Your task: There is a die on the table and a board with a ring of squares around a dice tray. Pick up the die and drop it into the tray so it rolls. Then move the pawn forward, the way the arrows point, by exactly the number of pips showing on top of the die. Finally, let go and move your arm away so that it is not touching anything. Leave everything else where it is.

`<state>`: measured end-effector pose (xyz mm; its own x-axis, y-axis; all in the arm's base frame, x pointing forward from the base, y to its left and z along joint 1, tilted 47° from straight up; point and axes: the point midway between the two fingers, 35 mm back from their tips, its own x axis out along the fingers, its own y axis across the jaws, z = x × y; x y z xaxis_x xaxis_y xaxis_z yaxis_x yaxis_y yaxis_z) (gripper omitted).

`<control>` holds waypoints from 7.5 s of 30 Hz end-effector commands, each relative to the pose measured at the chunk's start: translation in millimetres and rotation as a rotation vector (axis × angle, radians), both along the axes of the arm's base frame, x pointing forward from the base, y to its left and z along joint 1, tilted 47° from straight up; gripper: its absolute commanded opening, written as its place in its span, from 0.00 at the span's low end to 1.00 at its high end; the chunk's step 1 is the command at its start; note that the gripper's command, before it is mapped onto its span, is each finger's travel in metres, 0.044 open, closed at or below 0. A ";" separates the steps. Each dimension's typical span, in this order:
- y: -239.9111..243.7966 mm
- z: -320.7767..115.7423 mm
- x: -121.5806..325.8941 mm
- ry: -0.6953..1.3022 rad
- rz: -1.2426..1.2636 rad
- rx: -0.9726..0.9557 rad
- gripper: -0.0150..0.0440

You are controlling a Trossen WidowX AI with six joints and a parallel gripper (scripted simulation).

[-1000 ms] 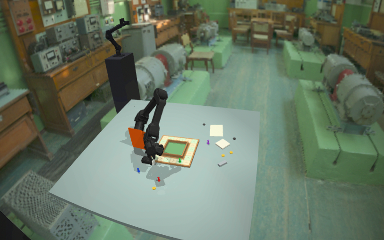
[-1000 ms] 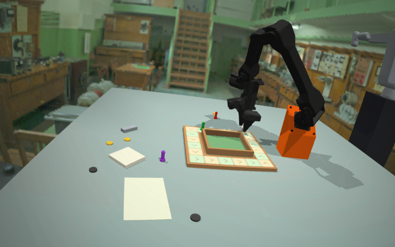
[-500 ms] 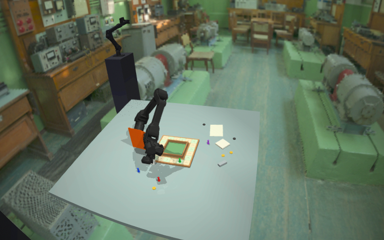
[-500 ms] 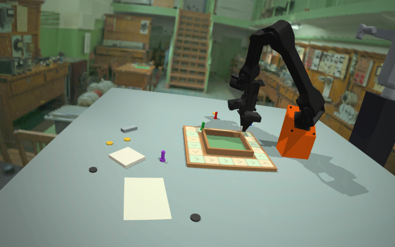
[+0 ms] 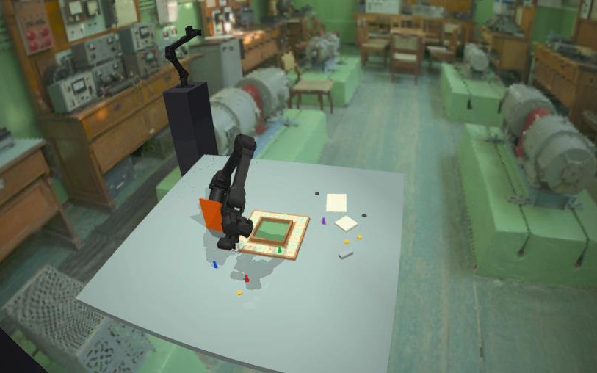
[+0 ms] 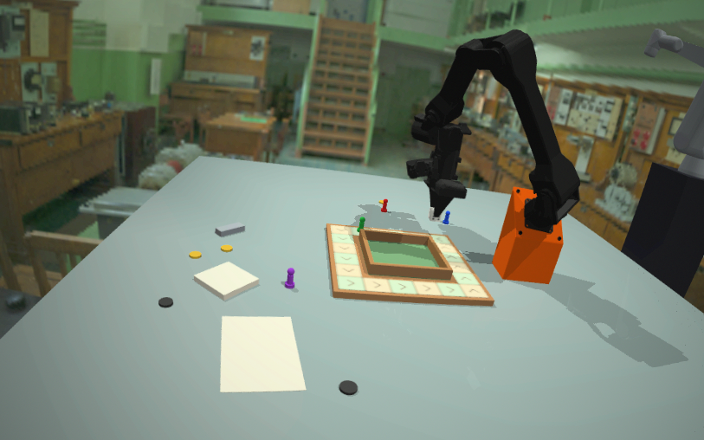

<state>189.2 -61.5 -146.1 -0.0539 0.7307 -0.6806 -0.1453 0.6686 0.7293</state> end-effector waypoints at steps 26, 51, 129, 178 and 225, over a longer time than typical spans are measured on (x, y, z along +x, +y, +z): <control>-36.3 72.9 31.2 0.222 -0.233 -0.054 0.25; 24.5 112.7 68.0 0.657 -0.668 -0.083 0.25; 104.7 188.5 78.6 0.545 -1.544 -0.635 0.25; 90.0 168.4 79.3 1.121 -1.108 -0.152 1.00; 43.1 72.6 168.8 -0.046 0.021 -0.003 0.59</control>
<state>354.6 -17.3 -72.9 -0.0435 0.7265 -0.6858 -0.1783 0.6698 0.7208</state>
